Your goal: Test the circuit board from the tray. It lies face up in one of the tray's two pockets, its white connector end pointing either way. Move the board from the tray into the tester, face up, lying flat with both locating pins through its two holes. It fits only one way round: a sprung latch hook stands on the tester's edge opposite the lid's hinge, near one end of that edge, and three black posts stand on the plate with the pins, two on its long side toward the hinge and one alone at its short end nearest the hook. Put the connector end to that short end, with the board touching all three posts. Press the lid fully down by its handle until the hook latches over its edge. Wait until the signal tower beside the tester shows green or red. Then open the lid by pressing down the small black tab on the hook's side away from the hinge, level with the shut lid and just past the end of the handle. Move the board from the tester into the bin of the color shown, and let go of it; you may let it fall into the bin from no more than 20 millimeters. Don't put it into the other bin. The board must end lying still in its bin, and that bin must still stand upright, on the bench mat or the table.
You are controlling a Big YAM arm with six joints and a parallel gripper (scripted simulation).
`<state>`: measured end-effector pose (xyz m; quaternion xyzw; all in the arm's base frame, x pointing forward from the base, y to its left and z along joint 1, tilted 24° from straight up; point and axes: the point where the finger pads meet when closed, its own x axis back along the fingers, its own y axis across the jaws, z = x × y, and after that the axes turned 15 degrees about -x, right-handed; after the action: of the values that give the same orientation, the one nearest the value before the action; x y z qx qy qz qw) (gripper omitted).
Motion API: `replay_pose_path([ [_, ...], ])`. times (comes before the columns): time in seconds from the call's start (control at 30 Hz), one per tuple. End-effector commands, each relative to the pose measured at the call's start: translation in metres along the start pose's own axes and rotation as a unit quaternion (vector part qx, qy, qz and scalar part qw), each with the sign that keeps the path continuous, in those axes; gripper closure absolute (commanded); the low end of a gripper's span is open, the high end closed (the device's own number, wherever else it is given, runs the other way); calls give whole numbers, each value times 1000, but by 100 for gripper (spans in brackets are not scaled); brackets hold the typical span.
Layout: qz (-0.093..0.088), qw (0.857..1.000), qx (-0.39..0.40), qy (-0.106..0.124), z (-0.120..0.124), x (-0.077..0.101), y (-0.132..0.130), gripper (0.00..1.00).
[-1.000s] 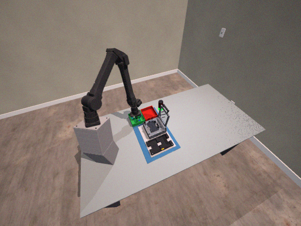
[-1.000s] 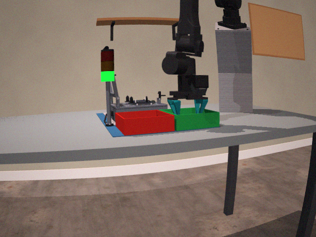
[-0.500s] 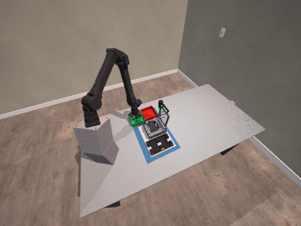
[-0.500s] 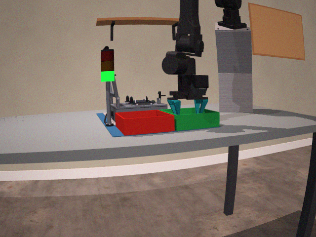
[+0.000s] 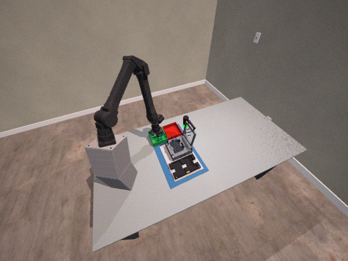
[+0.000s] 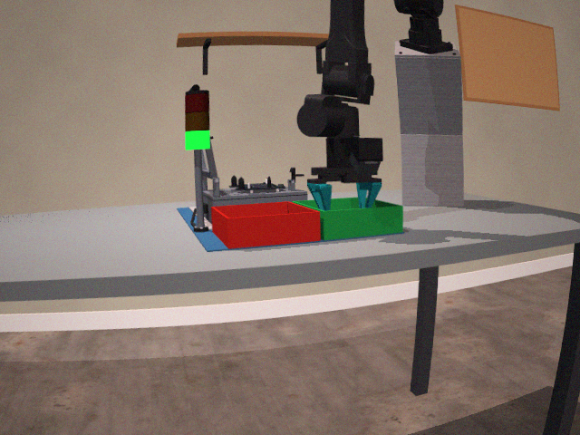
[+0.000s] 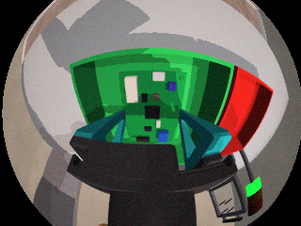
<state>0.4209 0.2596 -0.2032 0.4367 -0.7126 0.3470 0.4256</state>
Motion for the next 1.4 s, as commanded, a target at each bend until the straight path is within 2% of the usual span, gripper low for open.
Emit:
replay_pose_path([
  [0.0,0,1000,-1,0,2,-5,4,28],
  [1.37,0,1000,-1,-1,1,-7,4,28],
])
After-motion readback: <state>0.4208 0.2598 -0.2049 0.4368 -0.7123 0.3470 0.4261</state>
